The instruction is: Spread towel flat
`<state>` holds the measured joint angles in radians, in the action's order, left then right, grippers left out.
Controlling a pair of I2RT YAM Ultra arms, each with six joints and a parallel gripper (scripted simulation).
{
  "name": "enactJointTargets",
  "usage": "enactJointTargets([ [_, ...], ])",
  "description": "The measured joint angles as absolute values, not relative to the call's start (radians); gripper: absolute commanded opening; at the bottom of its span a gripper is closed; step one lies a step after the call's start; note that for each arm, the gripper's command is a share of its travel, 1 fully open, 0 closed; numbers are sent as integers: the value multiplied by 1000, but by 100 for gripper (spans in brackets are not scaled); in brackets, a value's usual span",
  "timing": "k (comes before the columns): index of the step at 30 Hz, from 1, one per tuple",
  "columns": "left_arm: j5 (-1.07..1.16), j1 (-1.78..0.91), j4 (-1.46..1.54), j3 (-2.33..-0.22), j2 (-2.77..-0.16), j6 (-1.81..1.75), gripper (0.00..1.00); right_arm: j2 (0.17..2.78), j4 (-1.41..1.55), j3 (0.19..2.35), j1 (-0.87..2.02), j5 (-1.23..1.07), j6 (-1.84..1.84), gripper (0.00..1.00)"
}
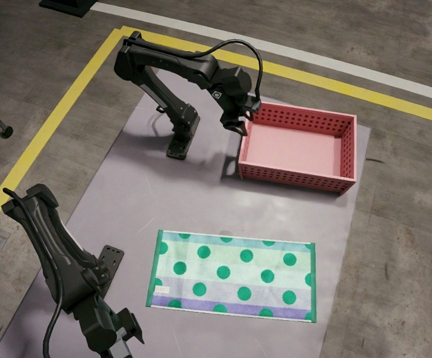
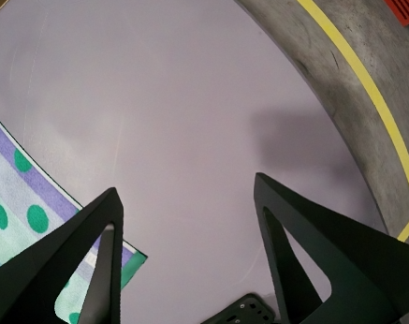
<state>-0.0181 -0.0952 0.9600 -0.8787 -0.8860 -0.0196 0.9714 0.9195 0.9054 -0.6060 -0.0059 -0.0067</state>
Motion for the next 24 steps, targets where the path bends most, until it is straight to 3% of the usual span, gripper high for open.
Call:
enactJointTargets([
  [24, -6, -94, 960, -879, -886, -9, 64, 971, 920, 905, -606, -6, -7, 64],
])
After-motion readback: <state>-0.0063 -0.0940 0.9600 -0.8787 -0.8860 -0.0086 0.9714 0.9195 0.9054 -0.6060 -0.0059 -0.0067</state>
